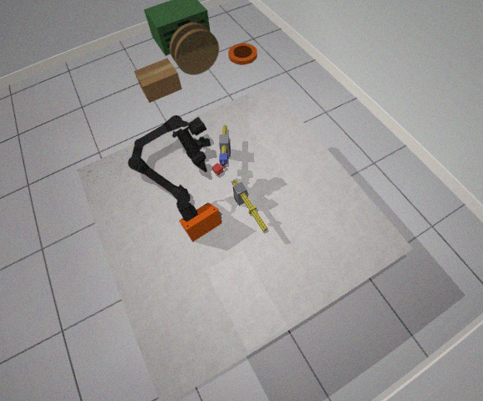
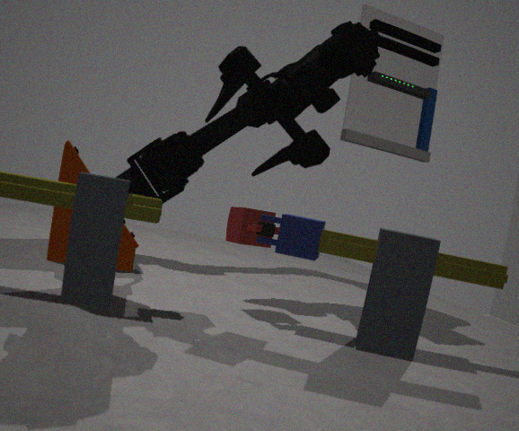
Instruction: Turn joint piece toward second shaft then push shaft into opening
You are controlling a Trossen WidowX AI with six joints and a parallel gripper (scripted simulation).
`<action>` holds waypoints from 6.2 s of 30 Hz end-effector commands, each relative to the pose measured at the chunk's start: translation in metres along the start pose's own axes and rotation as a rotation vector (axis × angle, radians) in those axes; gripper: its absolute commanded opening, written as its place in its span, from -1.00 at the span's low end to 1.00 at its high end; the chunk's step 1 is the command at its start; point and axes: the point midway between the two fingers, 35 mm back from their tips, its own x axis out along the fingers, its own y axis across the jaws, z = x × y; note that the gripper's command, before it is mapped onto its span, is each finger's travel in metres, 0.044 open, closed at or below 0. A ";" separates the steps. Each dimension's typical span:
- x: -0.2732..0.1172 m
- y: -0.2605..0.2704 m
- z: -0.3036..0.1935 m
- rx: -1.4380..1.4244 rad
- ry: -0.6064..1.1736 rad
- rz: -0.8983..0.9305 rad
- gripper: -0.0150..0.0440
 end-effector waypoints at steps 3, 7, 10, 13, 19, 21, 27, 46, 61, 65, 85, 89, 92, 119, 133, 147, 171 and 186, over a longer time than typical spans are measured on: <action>-0.001 0.008 -0.002 0.035 0.014 0.018 1.00; 0.003 0.008 -0.003 0.161 0.033 0.041 1.00; 0.006 0.008 -0.004 0.259 0.049 0.058 1.00; 0.009 0.009 -0.005 0.358 0.066 0.074 1.00; 0.014 0.010 -0.006 0.556 0.104 0.103 1.00; 0.015 0.010 -0.007 0.623 0.118 0.112 1.00; 0.020 0.011 -0.008 0.821 0.162 0.136 1.00; 0.032 0.015 -0.011 1.449 0.338 0.181 1.00; 0.040 0.017 -0.012 1.937 0.518 0.176 1.00; 0.042 0.018 -0.012 2.066 0.574 0.167 1.00; 0.048 0.021 -0.011 2.682 0.902 0.059 1.00; 0.049 0.021 -0.010 2.793 0.977 0.023 1.00; 0.049 0.021 -0.010 2.812 0.990 0.017 1.00; 0.079 0.049 0.008 2.811 0.989 0.021 1.00; 0.080 0.061 0.053 2.809 0.991 0.026 1.00; 0.096 0.073 0.053 2.808 0.991 0.027 1.00; 0.103 0.079 0.052 2.807 0.993 0.027 0.12; 0.103 0.079 0.052 2.807 0.993 0.027 0.12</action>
